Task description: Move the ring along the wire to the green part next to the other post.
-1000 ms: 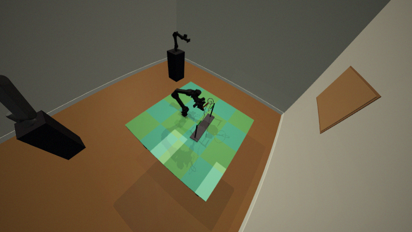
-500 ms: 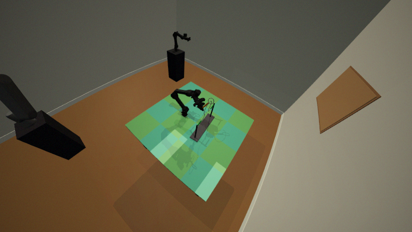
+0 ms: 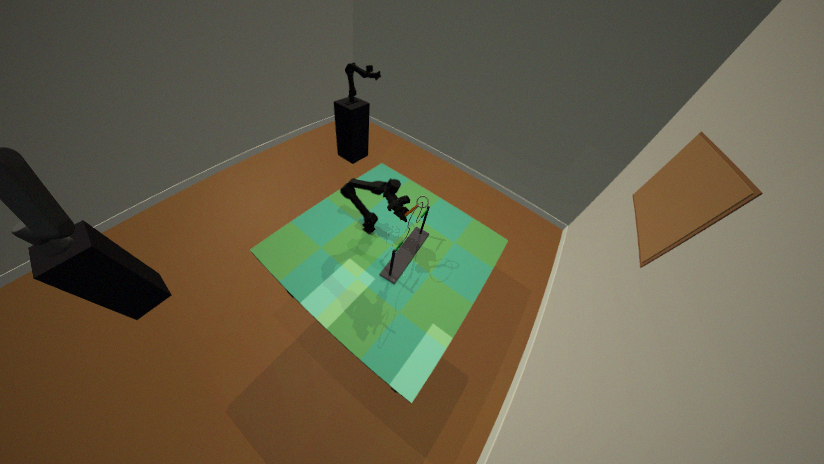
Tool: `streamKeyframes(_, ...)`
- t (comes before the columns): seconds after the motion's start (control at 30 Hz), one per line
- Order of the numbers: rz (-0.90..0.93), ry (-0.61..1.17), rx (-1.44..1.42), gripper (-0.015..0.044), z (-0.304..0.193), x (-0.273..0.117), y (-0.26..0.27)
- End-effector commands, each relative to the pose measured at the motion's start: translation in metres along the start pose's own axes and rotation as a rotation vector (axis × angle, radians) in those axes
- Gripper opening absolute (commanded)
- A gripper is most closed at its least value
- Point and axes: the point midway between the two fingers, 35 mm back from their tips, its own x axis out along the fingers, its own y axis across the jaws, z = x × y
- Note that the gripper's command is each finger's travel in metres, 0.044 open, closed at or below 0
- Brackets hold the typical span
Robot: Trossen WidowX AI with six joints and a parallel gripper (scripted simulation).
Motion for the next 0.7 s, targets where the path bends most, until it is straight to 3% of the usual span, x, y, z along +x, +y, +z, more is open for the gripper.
streamKeyframes(0.0, -0.025, 0.000, -0.049, -0.0150, -0.002, 0.001, -0.001)
streamKeyframes(0.67, -0.146, -0.031, -0.274, -0.0150, 0.000, 0.001, -0.011)
